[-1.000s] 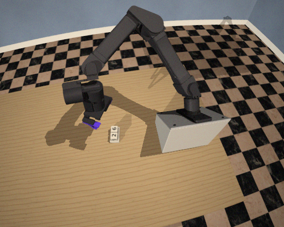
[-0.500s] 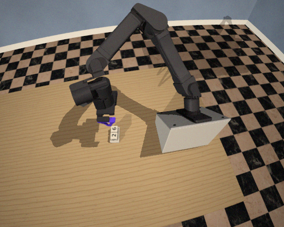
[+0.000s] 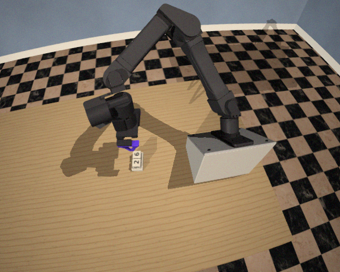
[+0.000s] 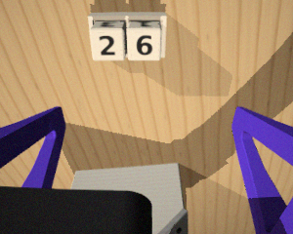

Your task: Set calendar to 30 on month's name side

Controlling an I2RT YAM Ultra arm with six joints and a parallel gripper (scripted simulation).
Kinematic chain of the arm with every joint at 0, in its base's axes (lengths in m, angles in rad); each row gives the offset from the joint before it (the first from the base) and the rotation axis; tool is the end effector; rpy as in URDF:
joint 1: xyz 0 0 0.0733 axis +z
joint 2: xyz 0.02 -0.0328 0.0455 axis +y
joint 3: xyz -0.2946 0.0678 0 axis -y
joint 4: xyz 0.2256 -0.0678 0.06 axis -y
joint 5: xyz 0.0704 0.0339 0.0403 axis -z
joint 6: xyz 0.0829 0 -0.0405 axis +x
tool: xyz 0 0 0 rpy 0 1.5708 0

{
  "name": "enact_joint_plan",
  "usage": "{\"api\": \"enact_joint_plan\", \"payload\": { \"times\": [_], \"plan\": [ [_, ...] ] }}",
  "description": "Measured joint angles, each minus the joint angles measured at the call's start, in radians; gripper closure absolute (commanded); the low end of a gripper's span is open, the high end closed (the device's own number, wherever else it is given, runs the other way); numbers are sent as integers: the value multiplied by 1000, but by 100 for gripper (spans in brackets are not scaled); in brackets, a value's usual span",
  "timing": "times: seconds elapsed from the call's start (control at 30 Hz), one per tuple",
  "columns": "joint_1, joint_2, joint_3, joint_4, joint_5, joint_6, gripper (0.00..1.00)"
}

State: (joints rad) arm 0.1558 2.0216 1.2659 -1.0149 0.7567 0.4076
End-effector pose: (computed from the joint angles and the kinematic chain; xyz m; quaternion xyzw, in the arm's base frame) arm 0.3323 -0.0043 0.1449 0.0796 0.9219 -0.3788 0.0131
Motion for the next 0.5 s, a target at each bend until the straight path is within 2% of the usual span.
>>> {"api": "enact_joint_plan", "payload": {
  "times": [0.2,0.5],
  "plan": [
    [0,2,-8,13,0,-78,0],
    [-25,14,-34,61,1,-400,0]
  ]
}}
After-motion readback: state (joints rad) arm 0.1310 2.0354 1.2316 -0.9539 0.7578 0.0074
